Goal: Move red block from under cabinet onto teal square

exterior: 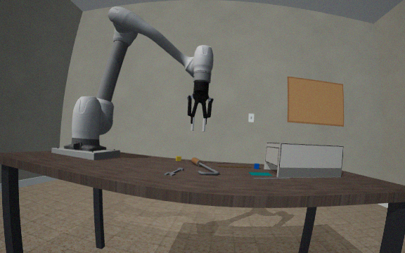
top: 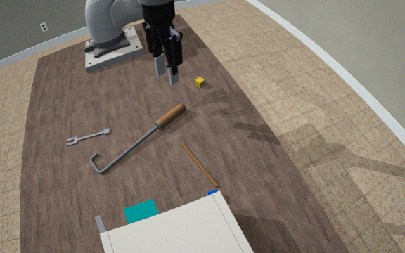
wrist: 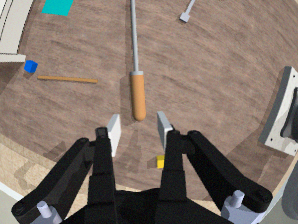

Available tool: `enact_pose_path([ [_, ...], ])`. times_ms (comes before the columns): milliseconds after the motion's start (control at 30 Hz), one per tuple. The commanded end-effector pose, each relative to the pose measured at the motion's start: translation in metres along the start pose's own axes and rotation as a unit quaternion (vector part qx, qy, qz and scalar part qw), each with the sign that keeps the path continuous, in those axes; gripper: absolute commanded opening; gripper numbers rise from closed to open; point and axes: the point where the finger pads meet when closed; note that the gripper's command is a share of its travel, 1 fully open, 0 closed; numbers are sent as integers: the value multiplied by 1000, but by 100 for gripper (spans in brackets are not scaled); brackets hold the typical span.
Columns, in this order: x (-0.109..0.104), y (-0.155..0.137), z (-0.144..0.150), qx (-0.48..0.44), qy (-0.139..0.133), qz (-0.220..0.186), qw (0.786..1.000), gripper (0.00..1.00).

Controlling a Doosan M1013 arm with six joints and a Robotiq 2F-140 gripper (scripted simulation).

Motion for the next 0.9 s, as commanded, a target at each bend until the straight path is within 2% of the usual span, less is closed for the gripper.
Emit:
enact_pose_path([
  [0, -1, 1, -1, -1, 0, 4, 1000, 34],
  [467, 1, 1, -1, -1, 0, 4, 1000, 34],
  [867, 16, 1, -1, -1, 0, 4, 1000, 34],
])
Point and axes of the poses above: the point where the finger pads meet when closed, its own x axis out along the fingers, its own z axis across the jaws, y = z × x
